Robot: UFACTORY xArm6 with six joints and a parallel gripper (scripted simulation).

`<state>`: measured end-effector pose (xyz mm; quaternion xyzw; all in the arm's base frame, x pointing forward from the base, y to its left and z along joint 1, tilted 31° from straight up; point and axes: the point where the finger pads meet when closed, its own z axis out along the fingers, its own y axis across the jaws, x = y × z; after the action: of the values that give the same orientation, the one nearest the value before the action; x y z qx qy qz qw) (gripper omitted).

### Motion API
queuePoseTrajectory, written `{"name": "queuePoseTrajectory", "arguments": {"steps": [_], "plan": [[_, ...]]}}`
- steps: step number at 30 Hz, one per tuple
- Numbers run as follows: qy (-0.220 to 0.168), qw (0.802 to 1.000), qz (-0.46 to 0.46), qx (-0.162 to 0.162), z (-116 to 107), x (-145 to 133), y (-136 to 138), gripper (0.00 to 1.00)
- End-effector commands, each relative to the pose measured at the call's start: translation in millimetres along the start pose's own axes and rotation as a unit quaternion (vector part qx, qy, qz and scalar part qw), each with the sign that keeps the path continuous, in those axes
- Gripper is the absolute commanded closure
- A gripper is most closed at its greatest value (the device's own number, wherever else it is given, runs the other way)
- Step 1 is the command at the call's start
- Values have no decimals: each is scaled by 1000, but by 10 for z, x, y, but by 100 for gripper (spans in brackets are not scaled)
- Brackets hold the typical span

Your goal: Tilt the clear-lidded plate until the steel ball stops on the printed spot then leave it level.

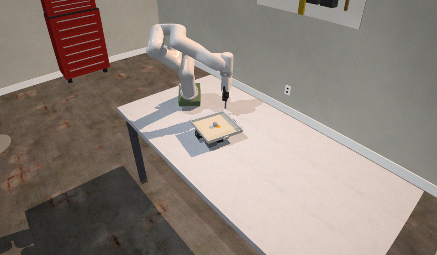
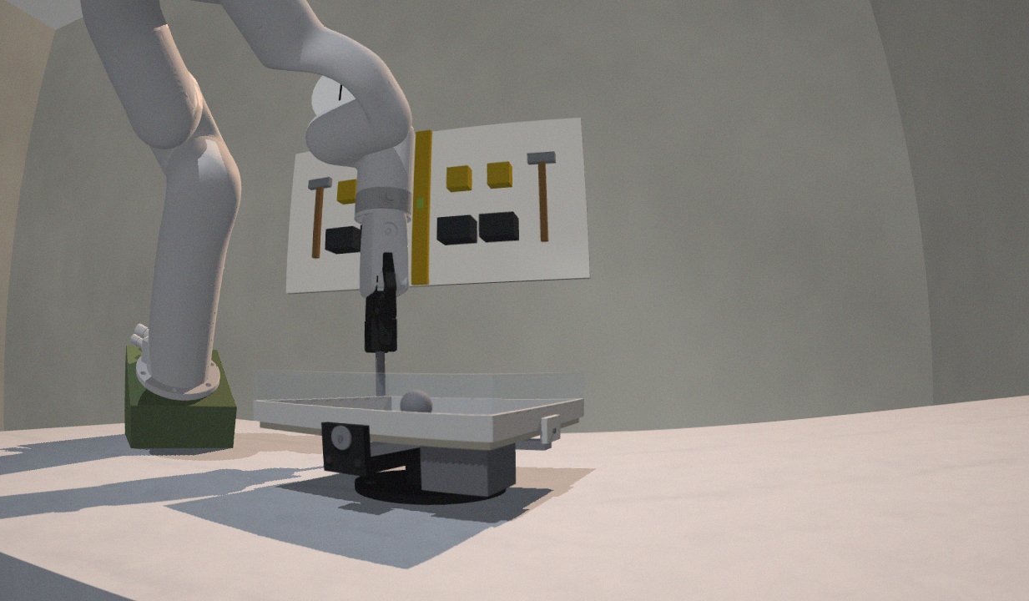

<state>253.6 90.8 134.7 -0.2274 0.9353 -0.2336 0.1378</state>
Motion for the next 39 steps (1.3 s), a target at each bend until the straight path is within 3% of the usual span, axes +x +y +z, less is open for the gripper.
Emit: {"name": "queuePoseTrajectory", "arguments": {"steps": [1,39], "plan": [[-1,1000,1,0,-12,-12,-3,100],[-1,1000,1,0,7,7,5,100]]}}
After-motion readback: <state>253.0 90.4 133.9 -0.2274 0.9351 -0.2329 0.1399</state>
